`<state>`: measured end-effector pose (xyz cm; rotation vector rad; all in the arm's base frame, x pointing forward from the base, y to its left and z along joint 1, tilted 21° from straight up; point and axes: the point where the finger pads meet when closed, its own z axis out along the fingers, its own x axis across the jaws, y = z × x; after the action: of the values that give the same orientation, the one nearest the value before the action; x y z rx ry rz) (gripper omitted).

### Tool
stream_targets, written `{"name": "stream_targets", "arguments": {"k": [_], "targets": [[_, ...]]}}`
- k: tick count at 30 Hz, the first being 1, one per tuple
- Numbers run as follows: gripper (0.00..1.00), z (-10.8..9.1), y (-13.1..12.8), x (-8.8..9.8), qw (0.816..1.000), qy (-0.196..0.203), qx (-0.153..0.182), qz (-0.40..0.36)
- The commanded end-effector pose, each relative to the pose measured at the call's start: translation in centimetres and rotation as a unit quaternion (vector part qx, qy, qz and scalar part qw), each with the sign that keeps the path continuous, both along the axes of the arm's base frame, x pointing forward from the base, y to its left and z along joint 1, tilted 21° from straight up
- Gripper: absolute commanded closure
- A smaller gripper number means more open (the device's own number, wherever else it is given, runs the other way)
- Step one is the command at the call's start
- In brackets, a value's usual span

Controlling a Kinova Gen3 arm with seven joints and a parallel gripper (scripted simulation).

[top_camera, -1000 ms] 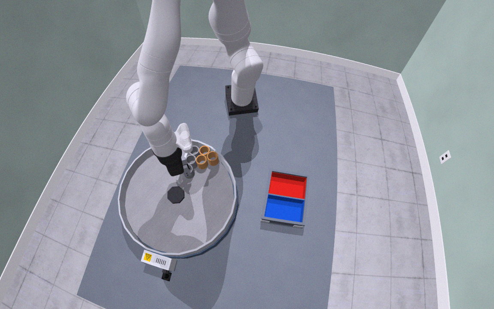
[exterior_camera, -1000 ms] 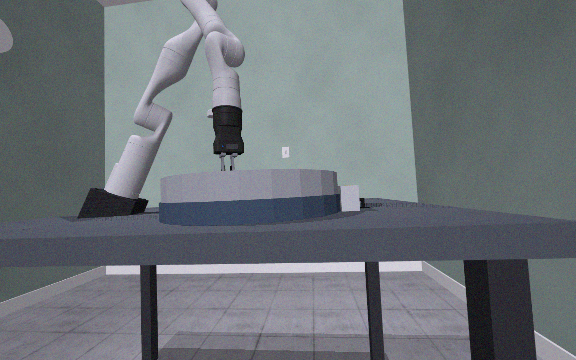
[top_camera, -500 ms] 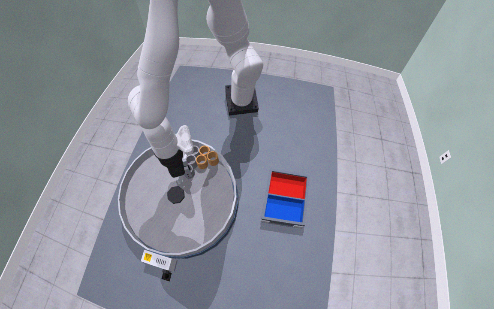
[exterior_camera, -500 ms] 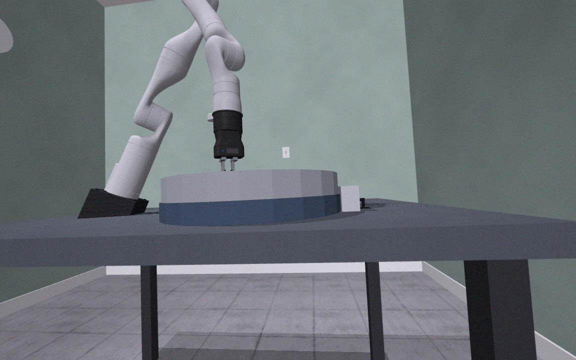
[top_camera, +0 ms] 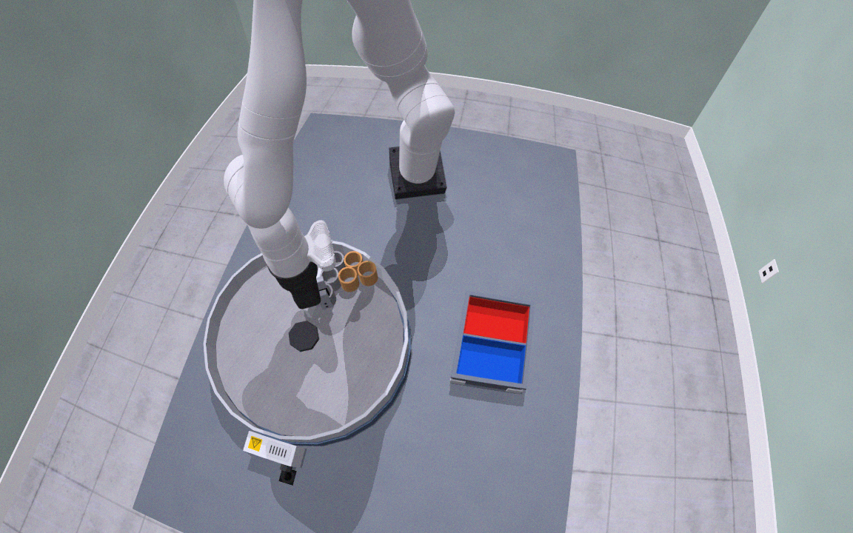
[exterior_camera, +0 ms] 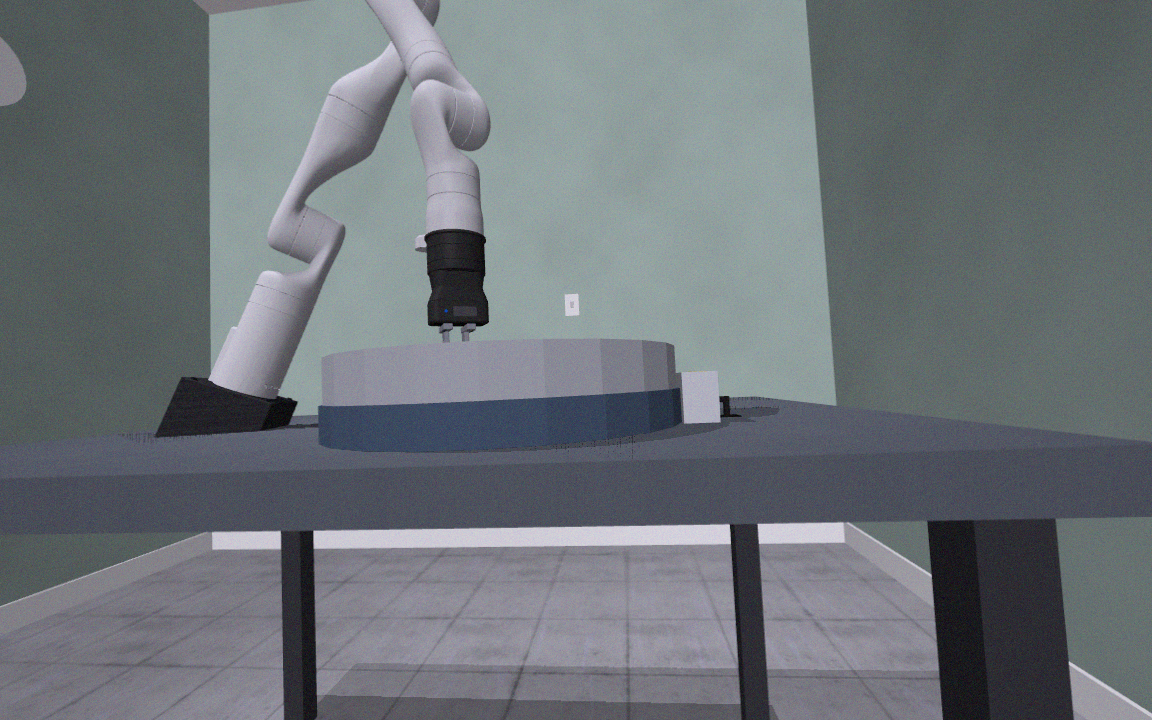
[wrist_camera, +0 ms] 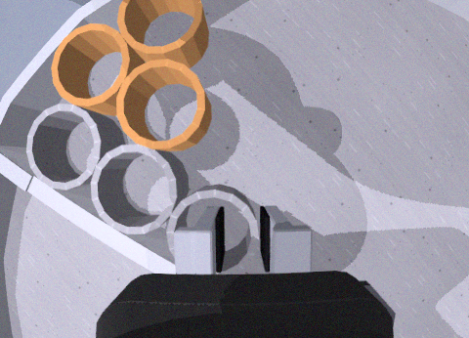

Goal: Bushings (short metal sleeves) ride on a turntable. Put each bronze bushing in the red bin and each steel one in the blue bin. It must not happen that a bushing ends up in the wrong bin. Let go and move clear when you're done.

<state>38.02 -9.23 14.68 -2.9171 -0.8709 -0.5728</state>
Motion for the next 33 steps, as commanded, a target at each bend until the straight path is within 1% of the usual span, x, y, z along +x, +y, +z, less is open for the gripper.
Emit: {"name": "stream_targets", "arguments": {"k": [1, 5, 6, 33], "targets": [[0.55, -0.06, 0.05, 0.0, 1.0, 0.001, 0.001, 0.0], [0.55, -0.06, 0.05, 0.0, 1.0, 0.001, 0.001, 0.0], [1.0, -0.04, 0.04, 0.01, 1.0, 0.0, 0.0, 0.0], [1.0, 0.02, 0.22, 0.09, 1.0, 0.0, 0.001, 0.002]]}}
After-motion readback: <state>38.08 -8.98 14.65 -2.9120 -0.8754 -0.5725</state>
